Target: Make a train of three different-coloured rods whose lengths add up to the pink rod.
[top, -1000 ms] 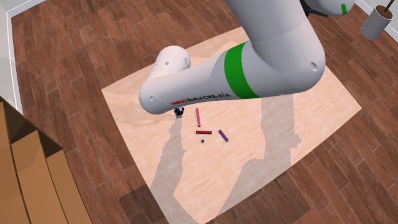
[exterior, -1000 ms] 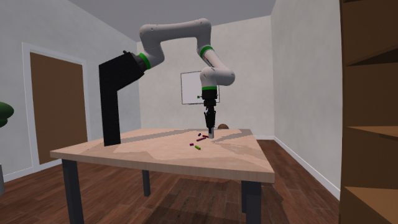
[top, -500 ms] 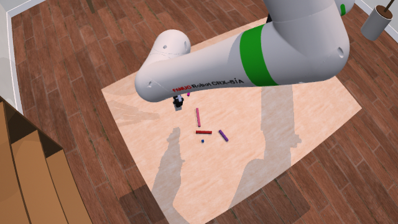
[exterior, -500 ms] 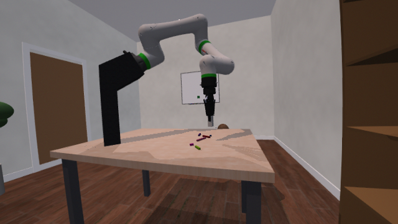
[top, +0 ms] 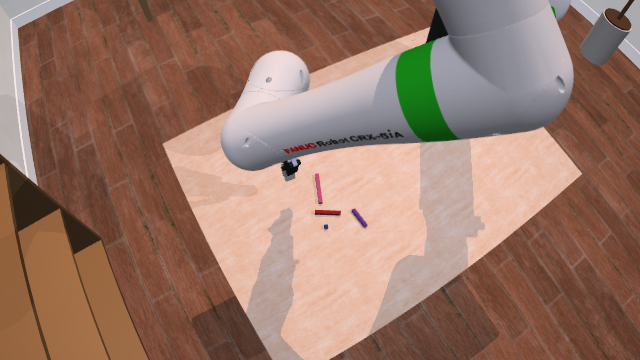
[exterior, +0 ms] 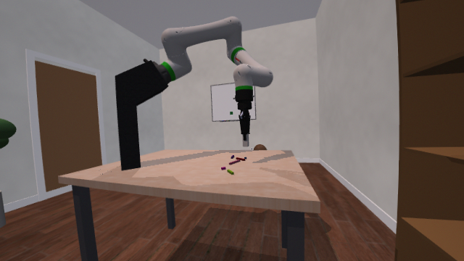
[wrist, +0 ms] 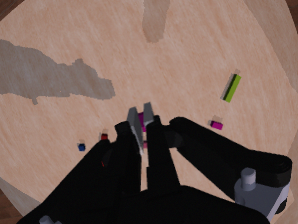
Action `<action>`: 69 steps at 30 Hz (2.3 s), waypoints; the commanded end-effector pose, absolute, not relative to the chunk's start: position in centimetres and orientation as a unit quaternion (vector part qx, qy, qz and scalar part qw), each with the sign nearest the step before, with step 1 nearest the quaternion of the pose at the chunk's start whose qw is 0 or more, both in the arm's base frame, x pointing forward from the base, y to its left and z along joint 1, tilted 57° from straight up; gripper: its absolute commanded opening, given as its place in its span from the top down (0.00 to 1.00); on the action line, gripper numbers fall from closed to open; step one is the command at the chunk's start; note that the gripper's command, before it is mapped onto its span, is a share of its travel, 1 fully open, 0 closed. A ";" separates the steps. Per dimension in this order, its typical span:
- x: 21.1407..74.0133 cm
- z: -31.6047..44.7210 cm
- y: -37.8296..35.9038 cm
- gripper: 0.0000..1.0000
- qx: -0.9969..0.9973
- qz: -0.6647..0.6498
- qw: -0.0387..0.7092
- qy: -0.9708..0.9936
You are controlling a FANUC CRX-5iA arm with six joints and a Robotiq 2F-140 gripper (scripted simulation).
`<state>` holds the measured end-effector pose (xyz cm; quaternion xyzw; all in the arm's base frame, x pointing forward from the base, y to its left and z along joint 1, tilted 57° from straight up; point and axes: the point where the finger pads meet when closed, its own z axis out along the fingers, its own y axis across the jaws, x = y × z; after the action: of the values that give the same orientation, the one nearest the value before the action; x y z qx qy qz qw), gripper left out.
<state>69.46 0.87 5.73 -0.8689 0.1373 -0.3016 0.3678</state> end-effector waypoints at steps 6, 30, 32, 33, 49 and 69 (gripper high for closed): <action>69.0 7.8 3.9 0.97 -0.881 -0.354 0.314 -0.001; 67.3 12.5 10.2 0.97 -0.831 -0.439 0.178 -0.292; 67.1 12.9 10.8 0.97 -0.822 -0.444 0.165 -0.316; 67.0 13.1 11.0 0.97 -0.817 -0.447 0.159 -0.328; 66.0 15.1 13.6 0.97 -0.760 -0.470 0.094 -0.440; 67.2 14.1 14.6 0.97 -0.760 -0.469 0.094 -0.440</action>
<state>66.52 14.07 14.61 -0.7599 -0.4402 -0.4690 0.0941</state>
